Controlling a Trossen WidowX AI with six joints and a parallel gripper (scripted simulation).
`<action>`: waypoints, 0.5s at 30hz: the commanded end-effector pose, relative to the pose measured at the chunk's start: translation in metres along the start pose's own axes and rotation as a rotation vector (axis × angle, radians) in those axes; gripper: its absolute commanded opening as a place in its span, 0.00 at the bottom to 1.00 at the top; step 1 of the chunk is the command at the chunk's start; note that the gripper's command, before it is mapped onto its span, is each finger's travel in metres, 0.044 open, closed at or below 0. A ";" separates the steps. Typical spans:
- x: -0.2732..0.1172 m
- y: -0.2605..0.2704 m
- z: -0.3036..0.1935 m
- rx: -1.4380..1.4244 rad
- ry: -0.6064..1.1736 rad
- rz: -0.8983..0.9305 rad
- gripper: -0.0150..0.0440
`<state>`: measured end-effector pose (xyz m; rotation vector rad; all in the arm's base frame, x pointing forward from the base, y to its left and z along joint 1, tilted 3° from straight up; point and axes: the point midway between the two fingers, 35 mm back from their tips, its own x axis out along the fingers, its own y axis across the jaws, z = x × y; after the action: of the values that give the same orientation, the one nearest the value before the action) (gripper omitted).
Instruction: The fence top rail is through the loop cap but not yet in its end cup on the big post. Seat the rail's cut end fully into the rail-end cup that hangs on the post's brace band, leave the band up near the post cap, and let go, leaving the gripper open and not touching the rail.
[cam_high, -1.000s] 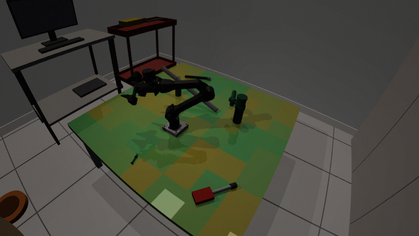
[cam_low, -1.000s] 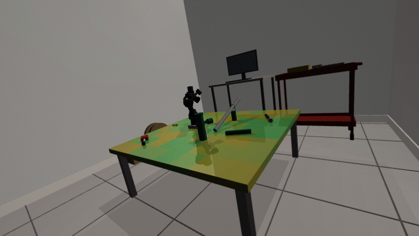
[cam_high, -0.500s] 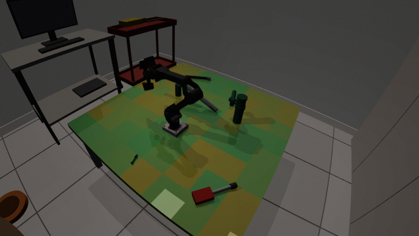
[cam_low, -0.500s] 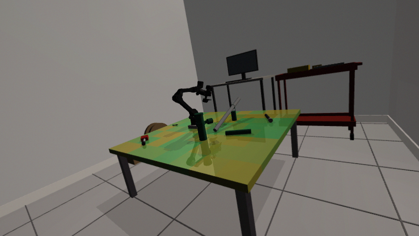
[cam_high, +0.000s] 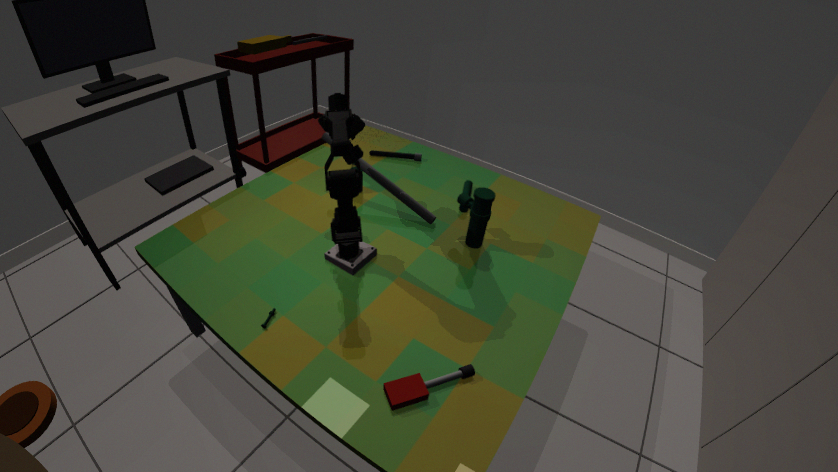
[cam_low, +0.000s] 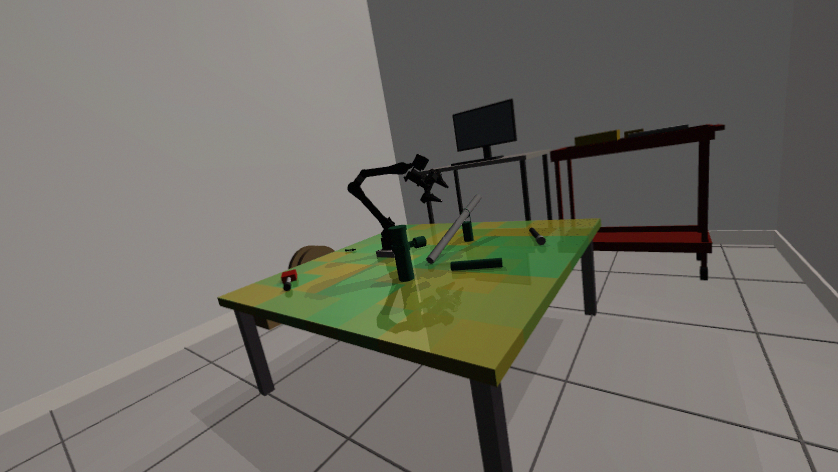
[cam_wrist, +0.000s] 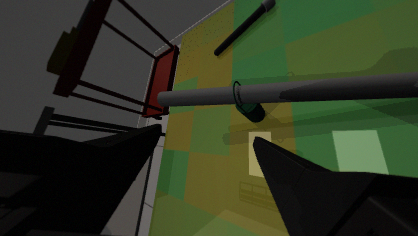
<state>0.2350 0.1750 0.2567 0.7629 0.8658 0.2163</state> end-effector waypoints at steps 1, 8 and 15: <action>0.000 -0.026 0.045 -0.098 -0.056 -0.129 1.00; -0.018 -0.089 0.116 -0.242 -0.069 -0.375 1.00; -0.059 -0.163 0.167 -0.333 0.009 -0.578 1.00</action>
<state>0.3050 -0.0133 0.2480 0.2563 0.9448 -0.1155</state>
